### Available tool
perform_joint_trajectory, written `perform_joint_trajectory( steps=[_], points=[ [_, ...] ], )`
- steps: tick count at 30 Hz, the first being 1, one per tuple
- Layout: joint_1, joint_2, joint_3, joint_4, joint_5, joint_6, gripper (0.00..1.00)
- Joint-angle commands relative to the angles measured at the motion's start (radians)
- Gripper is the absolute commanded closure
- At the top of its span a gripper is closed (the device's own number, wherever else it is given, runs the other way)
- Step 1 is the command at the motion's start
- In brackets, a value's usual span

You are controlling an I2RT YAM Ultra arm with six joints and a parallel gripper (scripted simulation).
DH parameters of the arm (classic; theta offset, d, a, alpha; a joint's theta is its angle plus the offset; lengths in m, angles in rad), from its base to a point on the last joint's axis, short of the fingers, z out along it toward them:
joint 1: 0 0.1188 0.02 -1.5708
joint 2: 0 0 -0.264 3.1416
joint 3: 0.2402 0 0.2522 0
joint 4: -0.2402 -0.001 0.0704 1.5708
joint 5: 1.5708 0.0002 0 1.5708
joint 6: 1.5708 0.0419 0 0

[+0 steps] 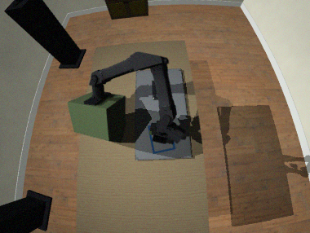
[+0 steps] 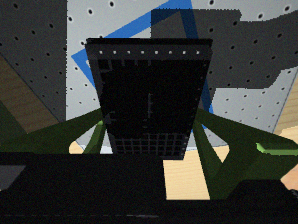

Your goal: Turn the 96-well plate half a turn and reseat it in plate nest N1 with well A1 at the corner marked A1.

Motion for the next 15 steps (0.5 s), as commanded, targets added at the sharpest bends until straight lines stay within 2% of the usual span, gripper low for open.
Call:
perform_joint_trajectory(
  steps=[1, 4, 15],
  points=[
    [-0.049, 0.012, 0.040, -0.032, 0.001, -0.036, 1.00],
    [-0.063, 0.046, 0.080, -0.052, 0.005, -0.055, 1.00],
    [-0.063, 0.046, 0.080, -0.052, 0.005, -0.055, 1.00]
  ],
)
